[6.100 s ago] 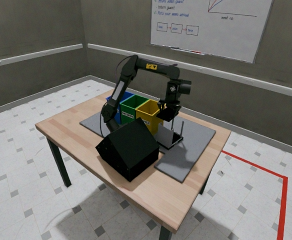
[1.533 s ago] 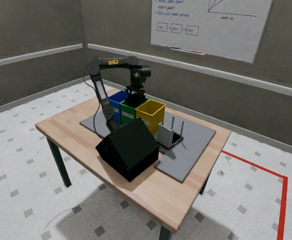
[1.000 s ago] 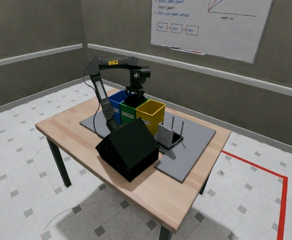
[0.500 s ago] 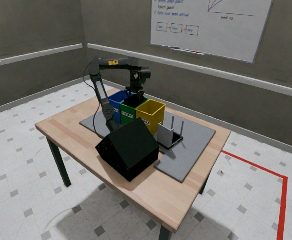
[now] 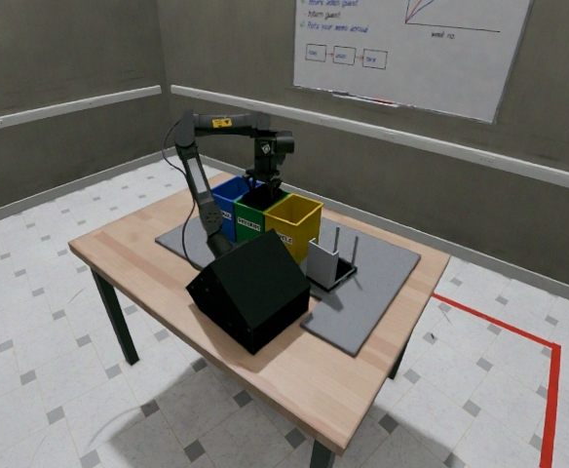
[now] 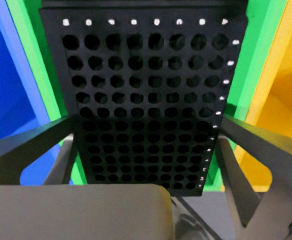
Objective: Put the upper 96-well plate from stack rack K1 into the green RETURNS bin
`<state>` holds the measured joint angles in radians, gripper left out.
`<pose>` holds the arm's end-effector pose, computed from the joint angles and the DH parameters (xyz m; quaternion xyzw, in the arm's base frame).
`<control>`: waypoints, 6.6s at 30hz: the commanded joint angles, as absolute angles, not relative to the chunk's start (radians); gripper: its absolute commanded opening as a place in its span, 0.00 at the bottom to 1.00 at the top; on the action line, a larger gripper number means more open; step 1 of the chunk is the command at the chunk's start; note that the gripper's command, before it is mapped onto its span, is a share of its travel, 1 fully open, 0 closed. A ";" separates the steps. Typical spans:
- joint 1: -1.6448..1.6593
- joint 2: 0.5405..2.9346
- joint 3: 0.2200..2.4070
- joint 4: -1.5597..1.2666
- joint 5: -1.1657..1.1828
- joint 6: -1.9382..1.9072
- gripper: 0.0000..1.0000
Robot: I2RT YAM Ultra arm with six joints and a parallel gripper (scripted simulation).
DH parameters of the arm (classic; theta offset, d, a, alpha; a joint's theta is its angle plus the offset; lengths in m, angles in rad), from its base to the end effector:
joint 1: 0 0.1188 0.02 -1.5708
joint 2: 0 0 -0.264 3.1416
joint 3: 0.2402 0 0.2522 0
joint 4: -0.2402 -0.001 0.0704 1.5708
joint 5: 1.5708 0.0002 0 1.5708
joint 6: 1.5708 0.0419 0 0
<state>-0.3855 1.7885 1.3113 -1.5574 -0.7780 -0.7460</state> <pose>0.2682 -0.0760 0.2278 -0.0757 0.9016 0.4256 0.0183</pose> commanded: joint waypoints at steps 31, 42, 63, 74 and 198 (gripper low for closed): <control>-0.413 1.791 1.355 -1.546 -0.794 -0.742 0.00; -0.414 1.794 1.355 -1.545 -0.794 -0.743 0.00; -0.414 1.799 1.355 -1.543 -0.794 -0.745 0.00; -0.395 1.764 1.289 -1.507 -0.802 -0.717 0.00; -0.407 1.789 1.347 -1.556 -0.787 -0.742 0.82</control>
